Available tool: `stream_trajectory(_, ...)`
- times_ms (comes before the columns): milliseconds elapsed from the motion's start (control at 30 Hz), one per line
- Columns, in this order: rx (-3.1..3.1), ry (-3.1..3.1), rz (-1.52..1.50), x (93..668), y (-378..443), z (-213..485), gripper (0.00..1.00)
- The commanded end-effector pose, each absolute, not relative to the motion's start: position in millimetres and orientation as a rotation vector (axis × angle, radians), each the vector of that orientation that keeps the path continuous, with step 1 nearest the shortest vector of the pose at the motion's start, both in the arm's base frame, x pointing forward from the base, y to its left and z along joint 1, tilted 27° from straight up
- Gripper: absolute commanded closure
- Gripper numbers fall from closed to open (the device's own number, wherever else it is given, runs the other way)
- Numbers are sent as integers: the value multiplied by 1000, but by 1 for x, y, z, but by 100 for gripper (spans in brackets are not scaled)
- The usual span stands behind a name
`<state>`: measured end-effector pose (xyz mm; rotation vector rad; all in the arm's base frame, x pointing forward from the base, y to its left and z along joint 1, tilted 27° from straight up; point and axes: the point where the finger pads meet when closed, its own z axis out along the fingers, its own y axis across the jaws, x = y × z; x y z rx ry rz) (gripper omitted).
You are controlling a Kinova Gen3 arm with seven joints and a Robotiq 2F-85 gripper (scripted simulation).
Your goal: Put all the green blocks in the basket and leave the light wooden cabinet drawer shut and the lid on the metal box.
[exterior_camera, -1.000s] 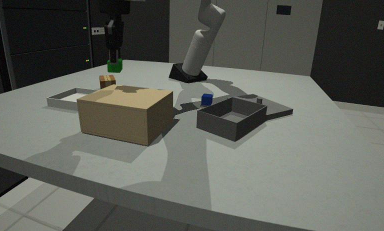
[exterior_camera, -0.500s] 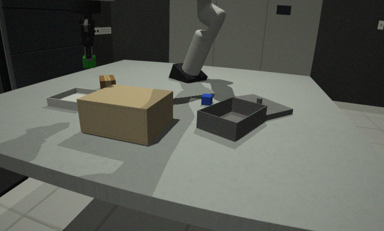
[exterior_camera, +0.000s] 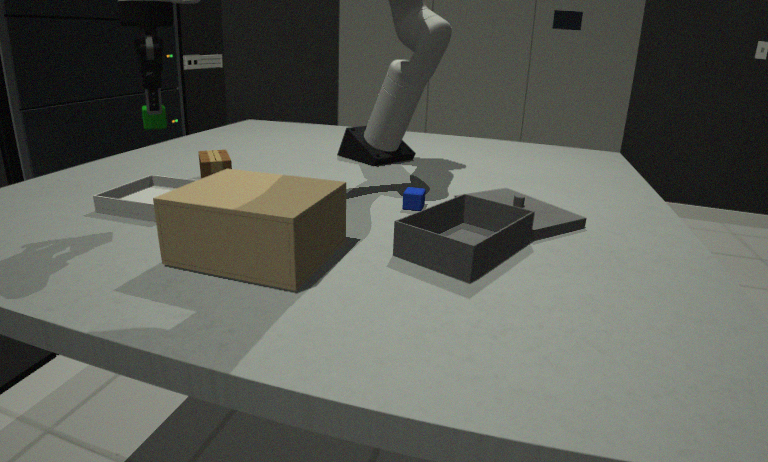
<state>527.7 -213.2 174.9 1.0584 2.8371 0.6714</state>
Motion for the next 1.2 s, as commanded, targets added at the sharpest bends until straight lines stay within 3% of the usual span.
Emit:
stream_trajectory(0, 1037, 2836, 693, 524, -225, 170, 90)
stream_trajectory(1167, 1004, 2836, 700, 520, -238, 166, 90)
